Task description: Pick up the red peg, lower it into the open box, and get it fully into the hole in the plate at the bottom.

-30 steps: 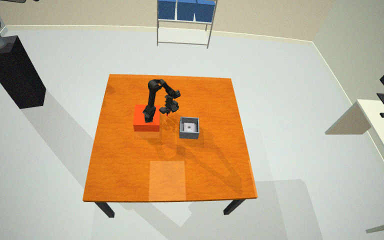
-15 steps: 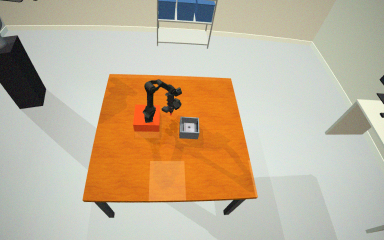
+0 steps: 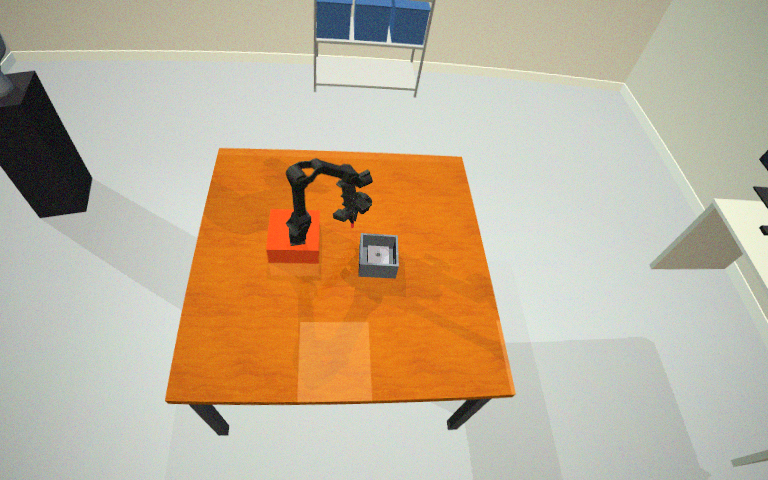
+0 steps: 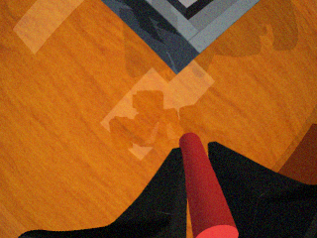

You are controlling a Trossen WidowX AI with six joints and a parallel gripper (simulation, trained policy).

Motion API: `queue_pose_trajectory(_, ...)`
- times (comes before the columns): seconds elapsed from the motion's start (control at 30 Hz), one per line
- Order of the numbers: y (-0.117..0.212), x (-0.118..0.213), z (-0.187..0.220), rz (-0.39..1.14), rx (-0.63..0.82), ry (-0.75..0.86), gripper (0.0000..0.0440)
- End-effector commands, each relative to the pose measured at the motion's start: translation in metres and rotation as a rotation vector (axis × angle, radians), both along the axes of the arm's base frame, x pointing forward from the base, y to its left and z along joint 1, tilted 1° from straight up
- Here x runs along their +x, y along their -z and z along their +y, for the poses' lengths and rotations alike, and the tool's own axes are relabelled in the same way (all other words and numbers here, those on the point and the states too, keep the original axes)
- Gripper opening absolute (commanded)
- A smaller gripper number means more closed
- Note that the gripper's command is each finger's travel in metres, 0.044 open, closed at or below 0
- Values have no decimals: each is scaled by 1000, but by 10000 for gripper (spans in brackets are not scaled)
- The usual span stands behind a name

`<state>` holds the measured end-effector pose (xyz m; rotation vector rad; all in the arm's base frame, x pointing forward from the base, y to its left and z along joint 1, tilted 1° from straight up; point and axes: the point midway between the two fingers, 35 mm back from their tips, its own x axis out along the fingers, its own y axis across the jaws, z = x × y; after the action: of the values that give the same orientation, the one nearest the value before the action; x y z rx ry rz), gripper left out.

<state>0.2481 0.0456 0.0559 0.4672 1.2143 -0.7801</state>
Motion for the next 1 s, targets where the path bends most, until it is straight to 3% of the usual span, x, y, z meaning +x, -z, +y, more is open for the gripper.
queue_pose_trajectory(0.0, -9, 8, -6, -12, -10, -8, 0)
queue_pose_trajectory(0.37, -30, 35, -38, -23, -19, 18, 0)
queue_pose_trajectory(0.97, -31, 67, -106, -46, 12, 130, 0)
